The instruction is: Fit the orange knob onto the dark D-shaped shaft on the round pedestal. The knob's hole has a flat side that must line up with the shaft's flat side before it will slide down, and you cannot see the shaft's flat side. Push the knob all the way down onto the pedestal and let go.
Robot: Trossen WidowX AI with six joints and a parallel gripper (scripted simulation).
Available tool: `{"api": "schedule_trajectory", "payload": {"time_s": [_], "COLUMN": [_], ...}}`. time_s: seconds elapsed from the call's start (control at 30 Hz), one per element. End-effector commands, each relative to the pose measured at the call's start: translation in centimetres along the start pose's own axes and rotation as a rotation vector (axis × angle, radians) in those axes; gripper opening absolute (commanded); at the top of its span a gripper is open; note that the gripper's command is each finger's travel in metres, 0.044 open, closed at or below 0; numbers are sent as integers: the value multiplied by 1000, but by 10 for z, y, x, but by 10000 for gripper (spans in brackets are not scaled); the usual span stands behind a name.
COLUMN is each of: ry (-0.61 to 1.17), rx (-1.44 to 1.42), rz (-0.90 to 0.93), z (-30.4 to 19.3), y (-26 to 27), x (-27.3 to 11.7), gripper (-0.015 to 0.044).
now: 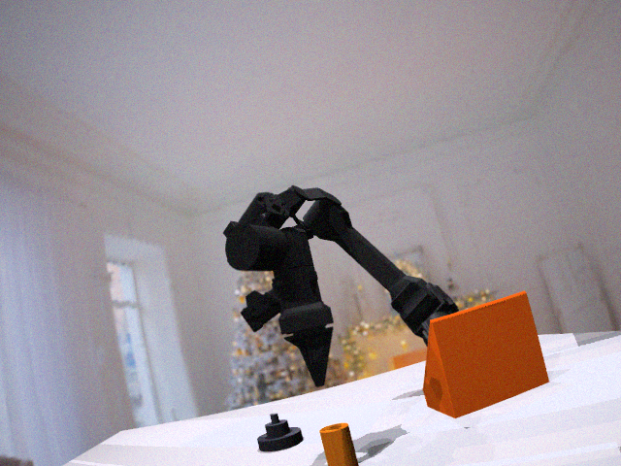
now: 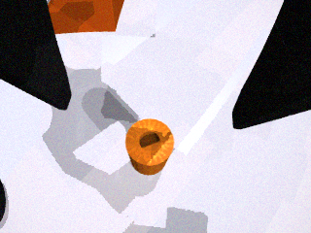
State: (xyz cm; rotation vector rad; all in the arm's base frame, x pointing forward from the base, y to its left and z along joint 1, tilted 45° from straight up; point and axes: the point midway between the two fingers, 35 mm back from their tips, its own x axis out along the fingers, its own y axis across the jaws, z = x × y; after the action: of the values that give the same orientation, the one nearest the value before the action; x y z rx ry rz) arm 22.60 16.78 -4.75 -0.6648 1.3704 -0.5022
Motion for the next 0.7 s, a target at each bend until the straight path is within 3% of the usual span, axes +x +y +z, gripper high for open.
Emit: {"api": "schedule_trajectory", "payload": {"time_s": [0.0,0.67], "ry": [16,15], "rx": [3,8], "rz": [-9,-11], "z": [-3,-3], "y": [-2,0], "x": [22,63], "gripper": [440,440]}}
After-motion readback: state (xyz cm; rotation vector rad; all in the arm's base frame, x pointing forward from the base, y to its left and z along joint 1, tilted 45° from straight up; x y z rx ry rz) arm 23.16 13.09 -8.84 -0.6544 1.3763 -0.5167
